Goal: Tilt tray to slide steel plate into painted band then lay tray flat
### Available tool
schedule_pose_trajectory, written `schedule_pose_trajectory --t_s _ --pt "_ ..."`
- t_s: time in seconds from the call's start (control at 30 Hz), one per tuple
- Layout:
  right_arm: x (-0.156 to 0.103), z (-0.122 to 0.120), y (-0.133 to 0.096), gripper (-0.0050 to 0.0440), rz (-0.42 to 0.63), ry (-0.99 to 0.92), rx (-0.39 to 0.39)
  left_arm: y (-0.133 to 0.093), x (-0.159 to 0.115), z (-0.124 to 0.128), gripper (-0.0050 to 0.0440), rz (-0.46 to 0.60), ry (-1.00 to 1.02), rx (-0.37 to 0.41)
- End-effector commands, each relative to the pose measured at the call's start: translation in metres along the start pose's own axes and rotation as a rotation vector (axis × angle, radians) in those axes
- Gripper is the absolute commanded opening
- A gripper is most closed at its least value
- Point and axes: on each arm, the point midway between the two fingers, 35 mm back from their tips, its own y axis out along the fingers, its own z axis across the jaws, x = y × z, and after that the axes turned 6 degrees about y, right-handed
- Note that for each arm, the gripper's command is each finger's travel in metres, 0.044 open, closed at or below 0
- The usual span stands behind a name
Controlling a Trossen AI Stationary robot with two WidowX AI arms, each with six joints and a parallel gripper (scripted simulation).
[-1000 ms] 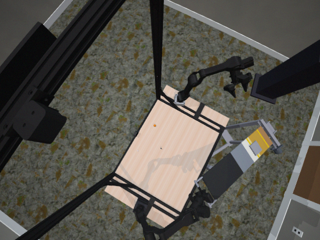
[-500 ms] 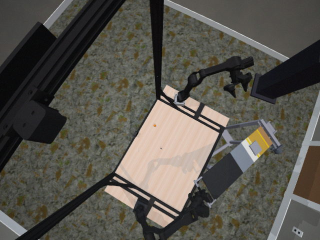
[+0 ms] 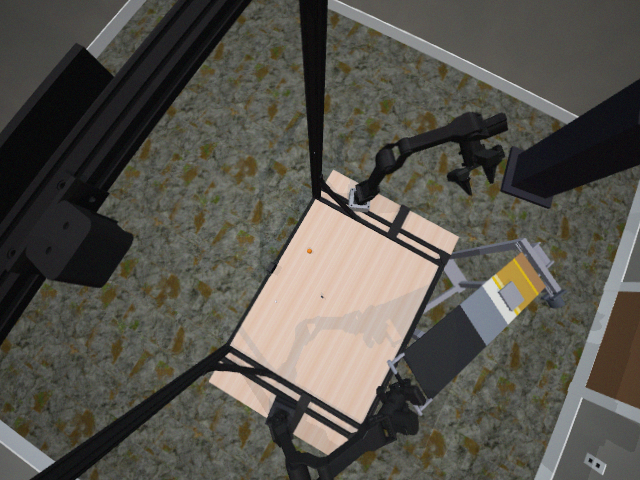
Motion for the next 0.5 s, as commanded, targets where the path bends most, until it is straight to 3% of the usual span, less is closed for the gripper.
schedule_pose_trajectory --t_s 0.0,0.47 --pt "0.0007 0.0120 -0.0122 0.0000 -0.003 -0.001 0.033 -0.0001 0.0003 -0.0003 0.0440 -0.001 0.001 0.000" --pt "-0.0003 0.0212 -0.0165 0.0000 -0.003 -0.001 0.038 -0.0001 0.0003 -0.0003 0.0440 -0.001 0.001 0.000"
